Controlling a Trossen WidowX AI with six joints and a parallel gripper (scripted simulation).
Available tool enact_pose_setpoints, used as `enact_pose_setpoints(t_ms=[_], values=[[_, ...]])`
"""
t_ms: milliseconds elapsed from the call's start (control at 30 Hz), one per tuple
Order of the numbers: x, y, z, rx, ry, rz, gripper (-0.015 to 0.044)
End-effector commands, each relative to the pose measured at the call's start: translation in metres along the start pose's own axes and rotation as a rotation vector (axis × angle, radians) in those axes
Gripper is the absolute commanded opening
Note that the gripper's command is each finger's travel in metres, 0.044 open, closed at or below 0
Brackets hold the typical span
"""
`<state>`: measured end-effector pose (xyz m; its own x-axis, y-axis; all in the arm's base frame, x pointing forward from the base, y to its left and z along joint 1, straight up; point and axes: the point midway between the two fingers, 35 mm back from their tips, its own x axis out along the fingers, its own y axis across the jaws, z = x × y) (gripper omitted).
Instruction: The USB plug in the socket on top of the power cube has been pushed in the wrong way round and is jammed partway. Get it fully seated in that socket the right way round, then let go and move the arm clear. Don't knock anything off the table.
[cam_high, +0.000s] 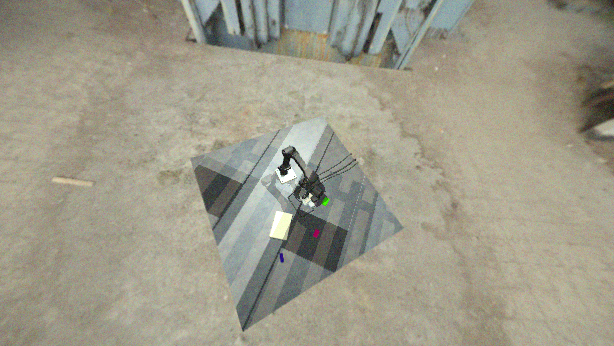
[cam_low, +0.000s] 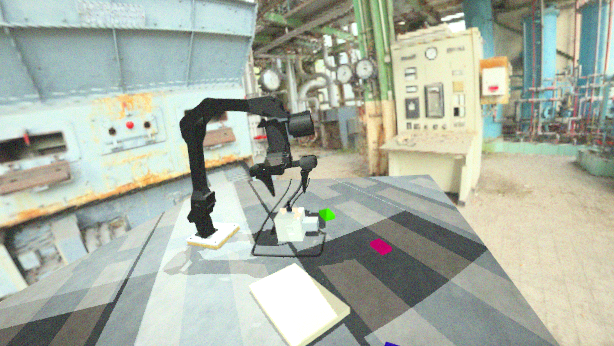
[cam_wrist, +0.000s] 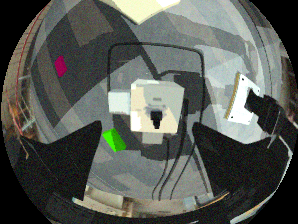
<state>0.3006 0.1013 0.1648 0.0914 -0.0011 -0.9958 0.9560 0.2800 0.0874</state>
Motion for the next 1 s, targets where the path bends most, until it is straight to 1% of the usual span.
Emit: enact_pose_setpoints(t_ms=[0,333,967], values=[[0.004,-0.008,-0.018,-0.011,0.03,-0.063,0.044],[0.006,-0.009,-0.016,-0.011,0.03,-0.064,0.044],[0.024,-0.01,-0.017,-0.011,0.03,-0.064,0.044]])
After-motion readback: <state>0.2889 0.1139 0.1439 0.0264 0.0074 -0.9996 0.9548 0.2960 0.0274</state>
